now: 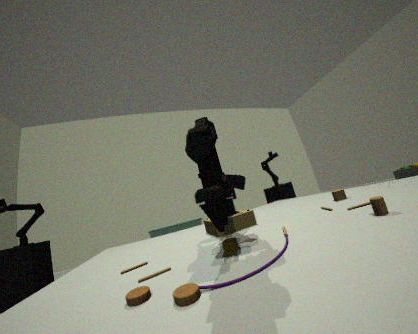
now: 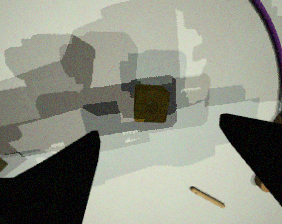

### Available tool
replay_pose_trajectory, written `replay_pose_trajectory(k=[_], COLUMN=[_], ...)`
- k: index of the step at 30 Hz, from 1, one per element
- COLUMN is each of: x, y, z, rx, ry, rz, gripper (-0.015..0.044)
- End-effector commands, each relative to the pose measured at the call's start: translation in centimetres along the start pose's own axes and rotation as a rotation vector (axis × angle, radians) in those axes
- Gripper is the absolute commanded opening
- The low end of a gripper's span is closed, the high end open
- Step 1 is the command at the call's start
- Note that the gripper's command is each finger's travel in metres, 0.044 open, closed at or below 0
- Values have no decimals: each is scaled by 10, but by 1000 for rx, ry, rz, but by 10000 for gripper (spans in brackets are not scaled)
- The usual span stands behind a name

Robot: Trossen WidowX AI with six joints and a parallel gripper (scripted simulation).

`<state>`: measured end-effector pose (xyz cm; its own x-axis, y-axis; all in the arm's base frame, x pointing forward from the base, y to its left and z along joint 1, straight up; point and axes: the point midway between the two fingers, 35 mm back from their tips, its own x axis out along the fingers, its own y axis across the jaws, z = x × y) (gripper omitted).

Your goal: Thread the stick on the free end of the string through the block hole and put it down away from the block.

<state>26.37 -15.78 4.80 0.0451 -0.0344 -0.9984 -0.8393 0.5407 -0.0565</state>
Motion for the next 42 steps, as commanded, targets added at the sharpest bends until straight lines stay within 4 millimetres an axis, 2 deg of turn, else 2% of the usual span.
replay_pose_trajectory(k=[1, 8, 10, 24, 42], x=[3, 3, 2, -5, -10], y=[3, 3, 3, 2, 1], z=[-1, -1, -1, 0, 1], rx=[-31, -31, 35, 1404, 2294], ry=[-6, -6, -6, 6, 15], rz=[16, 16, 16, 17, 15], gripper=[440, 440, 440, 440, 440])
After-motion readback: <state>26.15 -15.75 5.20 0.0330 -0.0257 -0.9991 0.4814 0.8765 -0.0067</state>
